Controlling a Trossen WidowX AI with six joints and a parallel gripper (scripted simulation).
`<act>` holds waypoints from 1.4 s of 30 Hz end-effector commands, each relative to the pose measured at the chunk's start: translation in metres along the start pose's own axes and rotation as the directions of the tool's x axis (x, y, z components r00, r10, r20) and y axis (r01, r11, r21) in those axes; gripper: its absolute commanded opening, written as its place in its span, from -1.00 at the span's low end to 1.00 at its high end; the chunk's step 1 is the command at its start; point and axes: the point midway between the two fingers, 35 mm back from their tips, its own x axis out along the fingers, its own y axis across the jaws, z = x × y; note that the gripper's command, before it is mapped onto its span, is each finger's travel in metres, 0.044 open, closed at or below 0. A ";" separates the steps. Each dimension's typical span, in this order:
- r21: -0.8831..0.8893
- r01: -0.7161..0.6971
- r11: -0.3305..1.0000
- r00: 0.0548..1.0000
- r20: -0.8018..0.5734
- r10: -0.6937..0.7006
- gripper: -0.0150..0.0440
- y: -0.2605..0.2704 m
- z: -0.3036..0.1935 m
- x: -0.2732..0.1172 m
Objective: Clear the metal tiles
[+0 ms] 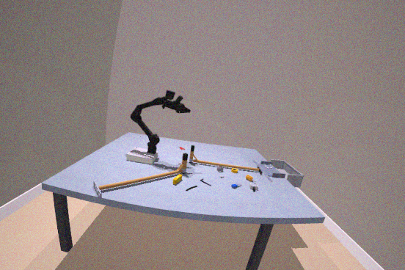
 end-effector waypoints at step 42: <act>0.037 0.014 0.999 0.972 -0.235 -0.005 1.00 -0.001 -0.068 0.056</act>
